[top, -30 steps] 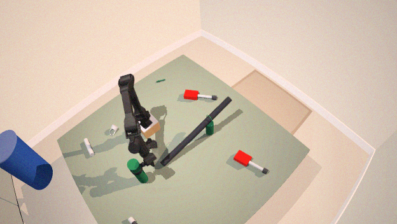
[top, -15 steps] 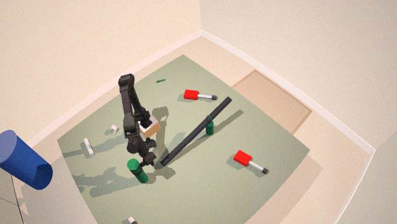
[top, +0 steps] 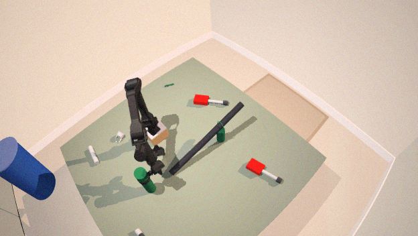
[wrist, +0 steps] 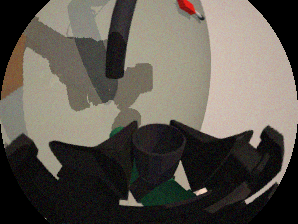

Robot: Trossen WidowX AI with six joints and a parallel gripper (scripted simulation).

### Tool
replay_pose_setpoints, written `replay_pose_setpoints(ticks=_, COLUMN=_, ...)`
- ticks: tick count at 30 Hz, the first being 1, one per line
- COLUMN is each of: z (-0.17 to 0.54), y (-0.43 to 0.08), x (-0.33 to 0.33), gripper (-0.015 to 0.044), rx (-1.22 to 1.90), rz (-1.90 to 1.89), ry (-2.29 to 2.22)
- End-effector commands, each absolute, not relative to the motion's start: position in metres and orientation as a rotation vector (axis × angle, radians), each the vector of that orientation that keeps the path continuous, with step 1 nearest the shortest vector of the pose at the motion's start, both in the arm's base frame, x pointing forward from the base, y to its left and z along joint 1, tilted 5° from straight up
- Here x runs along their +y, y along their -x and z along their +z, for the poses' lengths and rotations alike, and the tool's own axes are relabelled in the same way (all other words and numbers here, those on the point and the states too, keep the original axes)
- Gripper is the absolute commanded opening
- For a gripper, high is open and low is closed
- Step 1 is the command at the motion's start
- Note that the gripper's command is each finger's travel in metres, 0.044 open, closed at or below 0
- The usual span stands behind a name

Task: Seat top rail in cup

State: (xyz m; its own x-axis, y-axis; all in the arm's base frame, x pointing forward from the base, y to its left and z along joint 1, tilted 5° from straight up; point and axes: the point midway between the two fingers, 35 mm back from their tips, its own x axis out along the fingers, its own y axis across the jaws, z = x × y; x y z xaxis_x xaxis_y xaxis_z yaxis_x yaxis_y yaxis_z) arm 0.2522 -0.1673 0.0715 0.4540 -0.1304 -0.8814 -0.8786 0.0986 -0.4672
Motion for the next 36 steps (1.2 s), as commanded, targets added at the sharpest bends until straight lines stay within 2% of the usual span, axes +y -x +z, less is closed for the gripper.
replay_pose_setpoints(ticks=1, z=0.072, y=-0.252, x=-0.167, gripper=0.0026, rx=0.976, rz=0.71, ry=1.379)
replay_pose_setpoints(ticks=17, z=0.088, y=-0.257, x=-0.149, gripper=0.044, rx=0.973, rz=0.714, ry=1.379)
replay_pose_setpoints(ticks=28, z=0.105, y=-0.26, x=-0.124, gripper=0.044, rx=0.964, rz=0.723, ry=1.368)
replay_pose_setpoints(ticks=36, z=0.137, y=-0.272, x=-0.077, gripper=0.044, rx=1.056, rz=0.429, ry=0.878)
